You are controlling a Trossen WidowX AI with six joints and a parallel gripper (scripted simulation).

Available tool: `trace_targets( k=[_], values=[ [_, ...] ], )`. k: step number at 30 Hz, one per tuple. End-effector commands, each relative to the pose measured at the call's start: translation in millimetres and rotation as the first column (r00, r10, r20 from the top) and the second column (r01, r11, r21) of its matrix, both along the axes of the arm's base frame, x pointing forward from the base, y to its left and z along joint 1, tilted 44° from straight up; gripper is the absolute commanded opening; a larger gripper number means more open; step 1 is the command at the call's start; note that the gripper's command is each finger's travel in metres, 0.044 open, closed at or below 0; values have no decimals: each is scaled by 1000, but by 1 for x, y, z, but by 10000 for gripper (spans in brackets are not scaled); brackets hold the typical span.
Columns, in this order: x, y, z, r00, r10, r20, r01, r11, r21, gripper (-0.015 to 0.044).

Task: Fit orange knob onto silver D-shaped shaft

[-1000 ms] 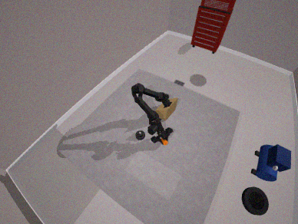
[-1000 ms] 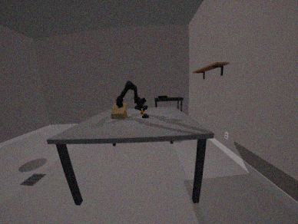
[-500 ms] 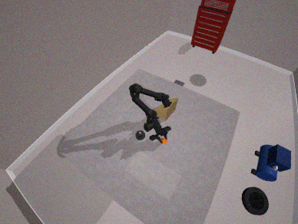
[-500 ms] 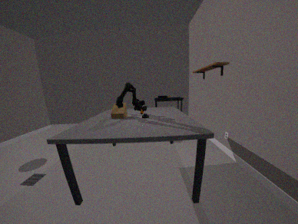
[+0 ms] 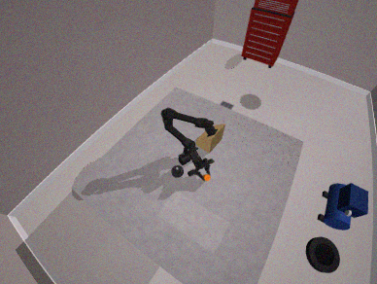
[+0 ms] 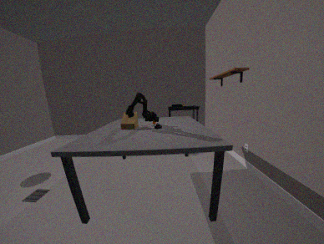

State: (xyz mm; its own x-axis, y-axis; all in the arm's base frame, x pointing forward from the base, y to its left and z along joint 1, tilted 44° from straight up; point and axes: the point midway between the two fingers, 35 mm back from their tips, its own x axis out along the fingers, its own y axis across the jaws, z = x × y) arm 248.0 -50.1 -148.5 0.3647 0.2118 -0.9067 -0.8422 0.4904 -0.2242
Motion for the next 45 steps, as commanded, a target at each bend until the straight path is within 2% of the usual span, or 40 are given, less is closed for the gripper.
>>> trace_targets(
  k=[1, 6, 11, 14, 15, 38, 45],
  values=[
    [-4, -3, 1, 999, 15, 29, -17, 999, 50, 179],
    [-7, -7, 3, 997, 30, 68, -38, 993, 116, 179],
    [-7, -6, 4, 999, 21, 45, -24, 997, 74, 179],
    [-6, -5, 3, 998, 25, 54, -30, 996, 86, 258],
    [-6, -5, 3, 998, 25, 54, -30, 996, 86, 260],
    [-6, -5, 3, 998, 25, 54, -30, 996, 86, 260],
    [-6, -5, 3, 998, 25, 54, -30, 996, 86, 440]
  ],
)
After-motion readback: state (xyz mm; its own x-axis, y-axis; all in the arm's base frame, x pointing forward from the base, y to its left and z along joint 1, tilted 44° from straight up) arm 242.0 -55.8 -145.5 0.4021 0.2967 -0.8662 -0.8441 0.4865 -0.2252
